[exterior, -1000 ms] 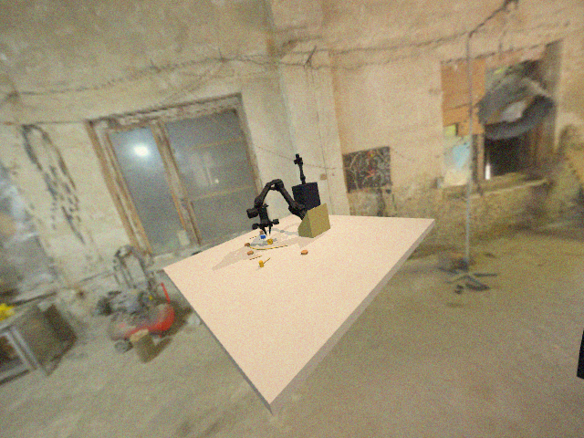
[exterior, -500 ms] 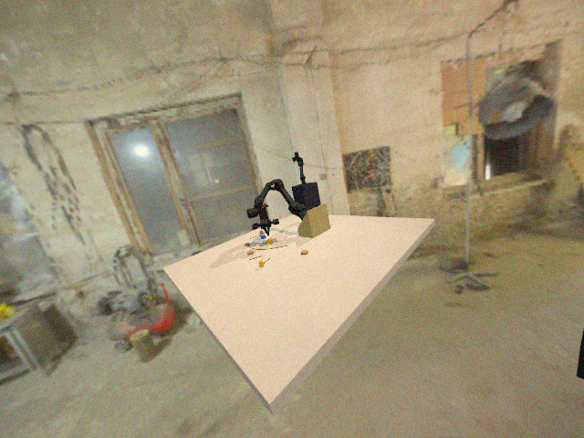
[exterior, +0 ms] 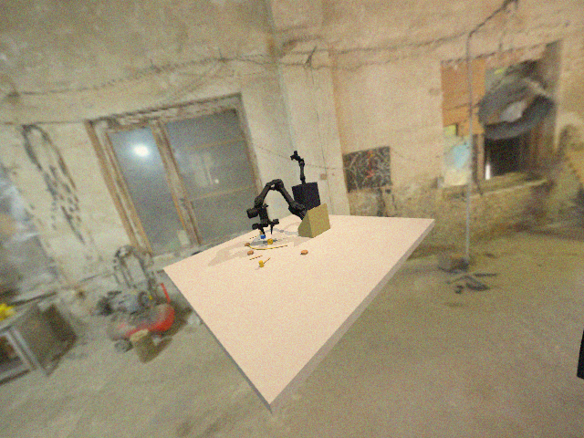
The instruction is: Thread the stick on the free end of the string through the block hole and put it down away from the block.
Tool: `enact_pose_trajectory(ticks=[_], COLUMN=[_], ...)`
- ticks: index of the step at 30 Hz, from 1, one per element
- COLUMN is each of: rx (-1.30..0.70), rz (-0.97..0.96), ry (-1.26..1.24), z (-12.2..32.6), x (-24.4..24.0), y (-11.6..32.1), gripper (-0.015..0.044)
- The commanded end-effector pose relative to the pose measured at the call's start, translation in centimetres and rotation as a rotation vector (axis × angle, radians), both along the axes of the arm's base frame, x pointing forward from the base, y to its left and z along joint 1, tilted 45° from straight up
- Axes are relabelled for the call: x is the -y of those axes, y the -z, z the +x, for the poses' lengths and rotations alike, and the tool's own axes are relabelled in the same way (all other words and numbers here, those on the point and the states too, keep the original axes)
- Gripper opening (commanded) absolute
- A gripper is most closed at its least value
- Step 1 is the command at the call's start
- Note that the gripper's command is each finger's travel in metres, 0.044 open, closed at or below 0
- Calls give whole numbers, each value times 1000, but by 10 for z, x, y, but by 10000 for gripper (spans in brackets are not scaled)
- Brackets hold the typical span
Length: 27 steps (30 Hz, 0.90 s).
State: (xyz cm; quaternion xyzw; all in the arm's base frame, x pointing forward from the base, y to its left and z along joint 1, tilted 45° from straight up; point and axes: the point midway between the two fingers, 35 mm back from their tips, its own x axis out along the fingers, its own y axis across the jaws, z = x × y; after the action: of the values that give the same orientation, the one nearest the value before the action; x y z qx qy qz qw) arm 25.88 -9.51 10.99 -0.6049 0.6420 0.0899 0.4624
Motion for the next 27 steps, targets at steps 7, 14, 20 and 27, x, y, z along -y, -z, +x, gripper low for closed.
enact_pose_trajectory(ticks=[7, 14, 20, 27], rx=[0, 0, 0, -450], rz=[0, 0, 0, -85], ry=[0, 0, 0, -460], z=[0, 0, 0, 13], x=[0, 0, 0, -41], y=[0, 0, 0, 38], gripper=[33, 0, 0, 157])
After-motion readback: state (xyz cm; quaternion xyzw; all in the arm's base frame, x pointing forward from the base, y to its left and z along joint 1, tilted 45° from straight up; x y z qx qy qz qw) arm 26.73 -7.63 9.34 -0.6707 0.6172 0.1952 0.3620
